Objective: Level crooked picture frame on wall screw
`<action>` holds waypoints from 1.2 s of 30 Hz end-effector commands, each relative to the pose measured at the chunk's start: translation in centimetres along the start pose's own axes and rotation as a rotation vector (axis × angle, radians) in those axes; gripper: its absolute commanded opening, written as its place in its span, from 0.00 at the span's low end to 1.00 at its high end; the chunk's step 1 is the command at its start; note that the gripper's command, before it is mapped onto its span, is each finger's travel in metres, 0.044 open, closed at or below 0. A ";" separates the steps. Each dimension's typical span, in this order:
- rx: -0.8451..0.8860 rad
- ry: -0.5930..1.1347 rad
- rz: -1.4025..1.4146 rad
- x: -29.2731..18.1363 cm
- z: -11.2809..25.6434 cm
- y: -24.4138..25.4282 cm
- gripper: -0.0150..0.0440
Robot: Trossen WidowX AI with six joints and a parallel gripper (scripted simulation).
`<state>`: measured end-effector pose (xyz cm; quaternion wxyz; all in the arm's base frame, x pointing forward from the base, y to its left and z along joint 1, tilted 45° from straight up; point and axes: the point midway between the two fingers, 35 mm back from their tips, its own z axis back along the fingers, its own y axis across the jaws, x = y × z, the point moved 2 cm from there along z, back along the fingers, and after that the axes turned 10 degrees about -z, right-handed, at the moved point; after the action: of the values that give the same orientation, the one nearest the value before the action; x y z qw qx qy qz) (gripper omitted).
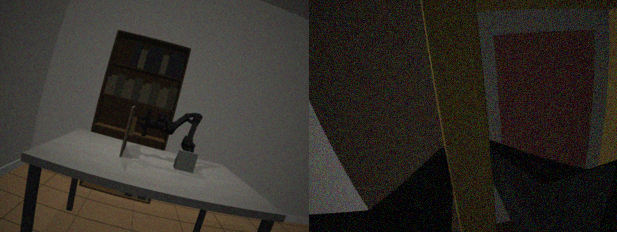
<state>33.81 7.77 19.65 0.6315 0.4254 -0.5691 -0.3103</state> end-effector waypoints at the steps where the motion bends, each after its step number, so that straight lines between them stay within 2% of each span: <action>1: 0.006 0.001 0.003 -0.1 0.0 0.1 0.25; 36: 0.001 -0.003 0.005 0.1 0.0 -0.5 0.25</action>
<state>33.87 7.50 19.28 0.6307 0.4251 -0.5701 -0.3108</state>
